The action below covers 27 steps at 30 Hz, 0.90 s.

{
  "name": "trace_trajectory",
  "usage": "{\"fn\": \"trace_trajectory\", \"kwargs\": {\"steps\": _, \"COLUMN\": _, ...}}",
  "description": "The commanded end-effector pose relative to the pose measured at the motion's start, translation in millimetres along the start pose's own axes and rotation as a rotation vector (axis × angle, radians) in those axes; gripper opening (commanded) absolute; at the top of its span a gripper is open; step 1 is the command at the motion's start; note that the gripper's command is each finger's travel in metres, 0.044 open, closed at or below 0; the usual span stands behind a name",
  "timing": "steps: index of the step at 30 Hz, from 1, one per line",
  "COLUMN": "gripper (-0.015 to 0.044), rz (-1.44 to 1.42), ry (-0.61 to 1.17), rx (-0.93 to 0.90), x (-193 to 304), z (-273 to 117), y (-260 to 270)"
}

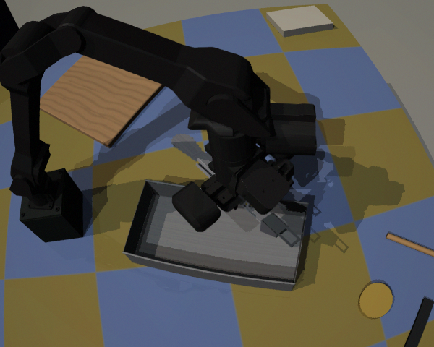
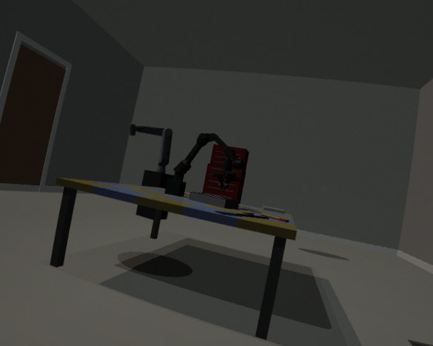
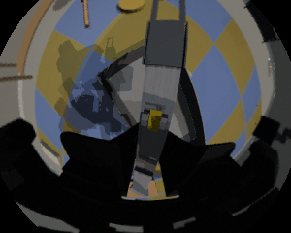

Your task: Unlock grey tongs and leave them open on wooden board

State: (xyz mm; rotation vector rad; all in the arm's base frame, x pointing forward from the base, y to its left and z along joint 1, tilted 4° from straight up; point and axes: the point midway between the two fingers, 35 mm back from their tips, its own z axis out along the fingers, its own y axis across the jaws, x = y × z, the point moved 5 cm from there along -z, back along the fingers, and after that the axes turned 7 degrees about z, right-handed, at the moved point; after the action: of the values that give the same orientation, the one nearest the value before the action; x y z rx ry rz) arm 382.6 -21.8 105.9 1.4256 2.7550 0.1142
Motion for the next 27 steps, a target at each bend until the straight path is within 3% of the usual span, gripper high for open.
{"fn": "trace_trajectory", "kwargs": {"steps": 1, "gripper": -0.0150, "rz": -0.181, "ry": -0.008, "rx": -0.003, "x": 10, "z": -5, "y": 9}}
{"fn": "trace_trajectory", "kwargs": {"steps": 27, "gripper": -0.0150, "rz": -1.294, "ry": -0.007, "rx": -0.008, "x": 77, "z": -19, "y": 50}}
